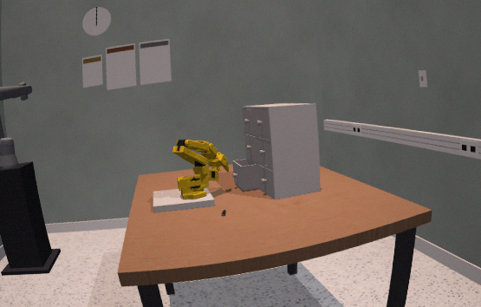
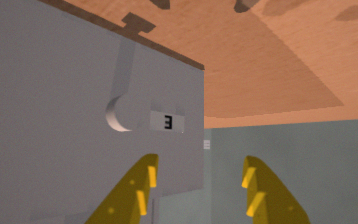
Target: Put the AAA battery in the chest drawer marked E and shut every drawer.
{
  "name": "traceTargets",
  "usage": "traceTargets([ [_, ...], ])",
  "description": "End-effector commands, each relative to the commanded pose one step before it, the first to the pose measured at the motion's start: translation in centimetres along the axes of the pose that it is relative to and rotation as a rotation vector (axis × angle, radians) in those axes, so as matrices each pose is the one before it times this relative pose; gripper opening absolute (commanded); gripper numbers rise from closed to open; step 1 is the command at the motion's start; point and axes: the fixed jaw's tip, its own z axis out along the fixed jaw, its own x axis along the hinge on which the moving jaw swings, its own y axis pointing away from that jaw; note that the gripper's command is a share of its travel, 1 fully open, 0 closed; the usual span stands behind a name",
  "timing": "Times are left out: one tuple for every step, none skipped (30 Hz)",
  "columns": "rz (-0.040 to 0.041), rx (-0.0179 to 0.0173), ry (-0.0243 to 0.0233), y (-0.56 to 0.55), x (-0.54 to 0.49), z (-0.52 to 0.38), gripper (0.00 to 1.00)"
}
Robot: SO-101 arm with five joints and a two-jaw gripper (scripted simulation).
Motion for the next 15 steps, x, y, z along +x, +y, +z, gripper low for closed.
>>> traceTargets([
  [0.00319, 0.00701, -0.03676, -0.237, 0.552, -0.9869, 0.21],
  [0.00000, 0.00000, 0.00000, 0.000, 0.000, 0.0000, 0.21],
  [0.00000, 0.00000, 0.00000, 0.000, 0.000, 0.0000, 0.21],
  [-0.00020, -0.00022, -0.00947, -0.008, 0.053, -0.1830, 0.21],
  [-0.00020, -0.00022, -0.00946, -0.008, 0.047, -0.1893, 0.21],
  [-0.00020, -0.00023, -0.00947, -0.008, 0.041, -0.1952, 0.21],
  [-0.00020, -0.00023, -0.00946, -0.008, 0.036, -0.2011, 0.21],
  [-0.00021, -0.00023, -0.00947, -0.007, 0.029, -0.2066, 0.21],
  [-0.00021, -0.00023, -0.00946, -0.007, 0.023, -0.2121, 0.21],
  [-0.00021, -0.00024, -0.00947, -0.006, 0.017, -0.2173, 0.21],
  [-0.00021, -0.00024, -0.00946, -0.006, 0.010, -0.2225, 0.21],
  [-0.00021, -0.00024, -0.00947, -0.006, 0.003, -0.2272, 0.21],
  [-0.00022, -0.00024, -0.00946, -0.005, -0.003, -0.2320, 0.21],
  [-0.00022, -0.00025, -0.00947, -0.005, -0.011, -0.2363, 0.21],
  [-0.00022, -0.00025, -0.00946, -0.005, -0.018, -0.2406, 0.21],
])
